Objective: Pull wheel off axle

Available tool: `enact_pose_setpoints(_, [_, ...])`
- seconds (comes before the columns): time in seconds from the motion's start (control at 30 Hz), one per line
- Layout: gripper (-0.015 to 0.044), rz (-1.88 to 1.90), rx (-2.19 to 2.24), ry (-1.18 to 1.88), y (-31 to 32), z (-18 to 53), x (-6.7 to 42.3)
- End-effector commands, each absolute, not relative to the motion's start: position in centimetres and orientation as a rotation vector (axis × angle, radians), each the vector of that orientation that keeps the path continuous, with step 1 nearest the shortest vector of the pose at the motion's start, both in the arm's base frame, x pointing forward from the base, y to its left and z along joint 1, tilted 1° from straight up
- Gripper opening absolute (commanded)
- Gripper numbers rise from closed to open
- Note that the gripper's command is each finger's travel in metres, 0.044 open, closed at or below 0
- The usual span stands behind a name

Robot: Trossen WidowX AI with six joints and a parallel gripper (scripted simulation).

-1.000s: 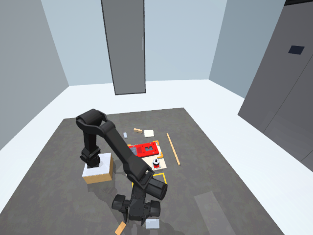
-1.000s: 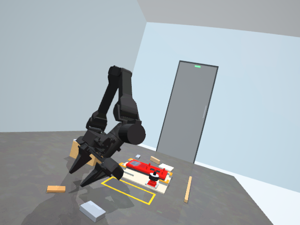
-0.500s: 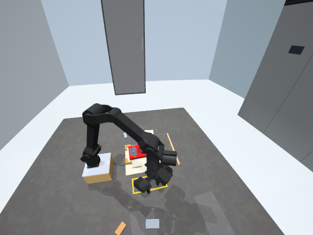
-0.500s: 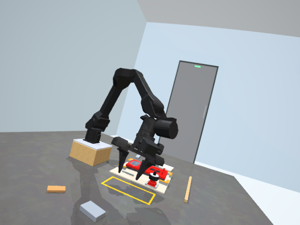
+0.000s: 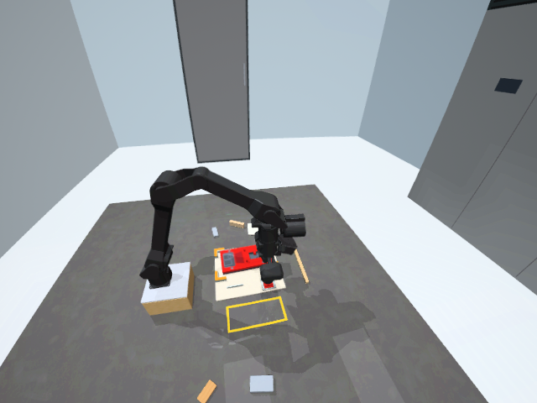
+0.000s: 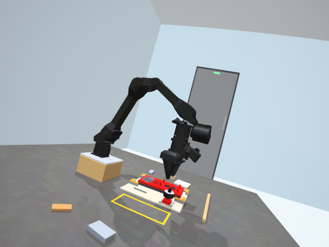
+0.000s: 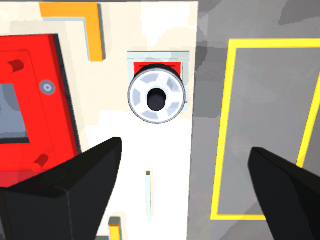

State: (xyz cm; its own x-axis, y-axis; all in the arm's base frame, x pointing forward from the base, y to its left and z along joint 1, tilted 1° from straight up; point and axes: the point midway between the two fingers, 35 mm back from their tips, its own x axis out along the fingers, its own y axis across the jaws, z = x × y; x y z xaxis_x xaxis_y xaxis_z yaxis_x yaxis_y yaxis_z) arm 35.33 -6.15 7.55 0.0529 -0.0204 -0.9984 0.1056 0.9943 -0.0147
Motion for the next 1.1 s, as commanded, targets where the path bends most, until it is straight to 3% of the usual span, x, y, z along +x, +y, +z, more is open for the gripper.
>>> enact_pose_setpoints(0.0, [0.03,-0.026,0.037,1.518,-5.2,8.1,35.4])
enact_pose_setpoints(0.4, [0.03,-0.025,0.037,1.517,-4.6,7.8,36.3])
enact_pose_setpoints(0.9, [0.03,-0.025,0.037,1.517,-4.7,0.7,36.6])
enact_pose_setpoints(1.07, [0.0188,-0.025,0.035,1.531,-4.7,0.9,36.4])
